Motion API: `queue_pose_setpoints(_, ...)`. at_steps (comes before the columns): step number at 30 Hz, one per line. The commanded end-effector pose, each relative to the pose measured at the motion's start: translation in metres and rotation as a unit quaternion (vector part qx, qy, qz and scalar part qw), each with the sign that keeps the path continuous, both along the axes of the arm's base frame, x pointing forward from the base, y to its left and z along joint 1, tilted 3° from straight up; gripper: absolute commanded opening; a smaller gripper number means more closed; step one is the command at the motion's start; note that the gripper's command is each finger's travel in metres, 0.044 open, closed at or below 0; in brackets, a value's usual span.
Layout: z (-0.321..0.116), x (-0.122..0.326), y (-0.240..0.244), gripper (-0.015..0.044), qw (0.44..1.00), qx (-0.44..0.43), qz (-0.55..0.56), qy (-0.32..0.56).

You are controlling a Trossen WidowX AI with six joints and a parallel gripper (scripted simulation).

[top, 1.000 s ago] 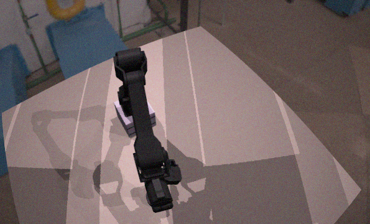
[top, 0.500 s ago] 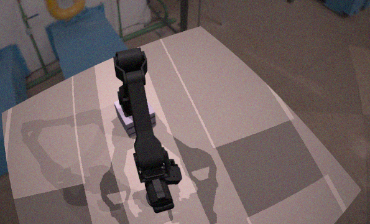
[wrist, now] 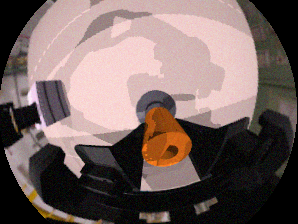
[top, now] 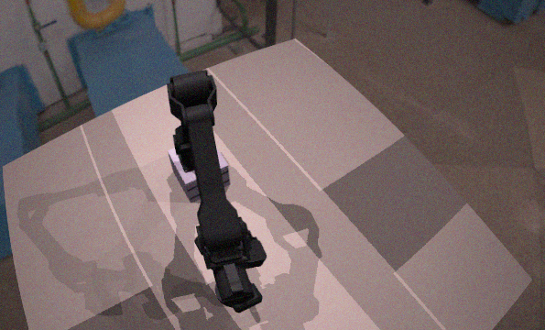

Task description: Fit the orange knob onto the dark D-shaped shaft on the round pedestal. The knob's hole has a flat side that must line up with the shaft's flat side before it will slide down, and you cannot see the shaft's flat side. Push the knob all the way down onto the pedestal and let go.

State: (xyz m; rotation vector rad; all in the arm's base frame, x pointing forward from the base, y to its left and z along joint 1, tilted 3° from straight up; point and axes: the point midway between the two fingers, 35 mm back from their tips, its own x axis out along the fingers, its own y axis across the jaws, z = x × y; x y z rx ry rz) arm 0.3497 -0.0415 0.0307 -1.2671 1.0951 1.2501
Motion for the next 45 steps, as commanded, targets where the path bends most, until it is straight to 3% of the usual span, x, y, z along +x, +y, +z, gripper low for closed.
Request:
queue_pose_setpoints(1,-0.0001,0.0022,0.0001,0.0,1.0,0.0,0.004,-0.003)
queue_pose_setpoints(12,0.0048,0.0018,0.0001,0.0,1.0,0.0,0.008,-0.003)
queue_pose_setpoints(19,0.0041,0.0007,0.0003,0.0,0.994,-0.005,0.108,-0.008)
queue_pose_setpoints(45,0.0048,0.0018,-0.0002,0.0,0.994,-0.005,0.108,-0.008)
